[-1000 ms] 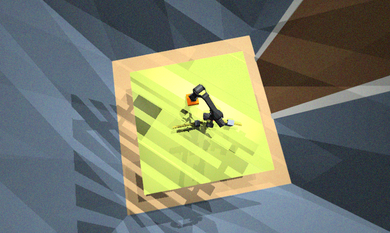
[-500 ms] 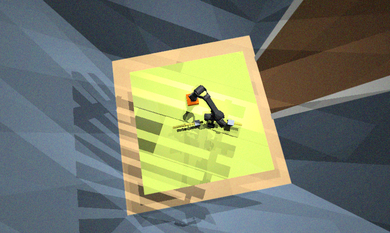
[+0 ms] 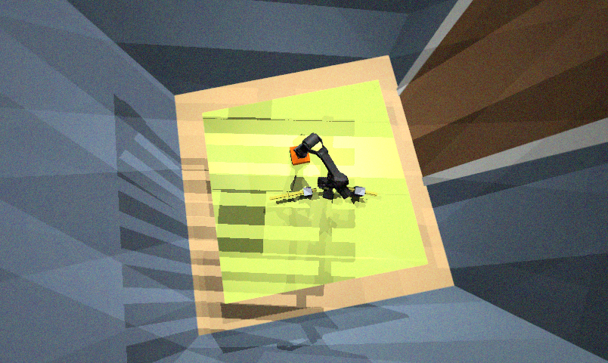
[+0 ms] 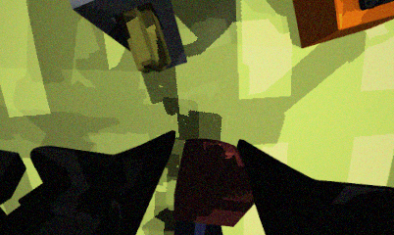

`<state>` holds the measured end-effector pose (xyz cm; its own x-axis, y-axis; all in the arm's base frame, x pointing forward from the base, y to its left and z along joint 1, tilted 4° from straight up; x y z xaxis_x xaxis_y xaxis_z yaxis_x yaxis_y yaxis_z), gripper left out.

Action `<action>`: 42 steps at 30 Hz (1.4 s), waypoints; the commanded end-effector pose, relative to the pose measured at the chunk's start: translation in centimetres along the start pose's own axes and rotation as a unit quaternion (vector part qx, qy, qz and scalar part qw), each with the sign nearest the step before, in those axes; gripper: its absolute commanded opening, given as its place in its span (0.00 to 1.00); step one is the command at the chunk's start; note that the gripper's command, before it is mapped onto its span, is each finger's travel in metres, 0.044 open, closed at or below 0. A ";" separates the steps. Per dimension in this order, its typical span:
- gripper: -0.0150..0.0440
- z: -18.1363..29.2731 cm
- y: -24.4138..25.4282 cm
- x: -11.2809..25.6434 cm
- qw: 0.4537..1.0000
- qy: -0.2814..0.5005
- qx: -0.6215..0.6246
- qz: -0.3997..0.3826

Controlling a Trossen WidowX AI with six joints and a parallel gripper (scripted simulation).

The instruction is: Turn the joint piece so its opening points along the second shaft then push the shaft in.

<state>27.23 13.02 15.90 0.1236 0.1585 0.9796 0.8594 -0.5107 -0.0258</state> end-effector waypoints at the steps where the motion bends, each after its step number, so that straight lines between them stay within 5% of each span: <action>1: 0.64 0.0 0.0 -0.2 1.000 -0.001 -0.001 0.002; 3: 0.56 0.0 0.0 -0.2 1.000 -0.001 -0.001 0.002; 42: 0.56 0.0 0.0 -0.2 1.000 -0.001 -0.001 0.002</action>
<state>27.16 13.00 15.82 0.1275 0.1576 0.9792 0.8590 -0.5110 -0.0296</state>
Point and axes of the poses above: the point midway between the two fingers, 35 mm back from their tips, its own x axis back along the fingers, its own y axis across the jaws, z = x × y, the point moved 10 cm from there along x, back along the fingers, and after that the axes turned 4 degrees about -x, right-handed, at the moved point
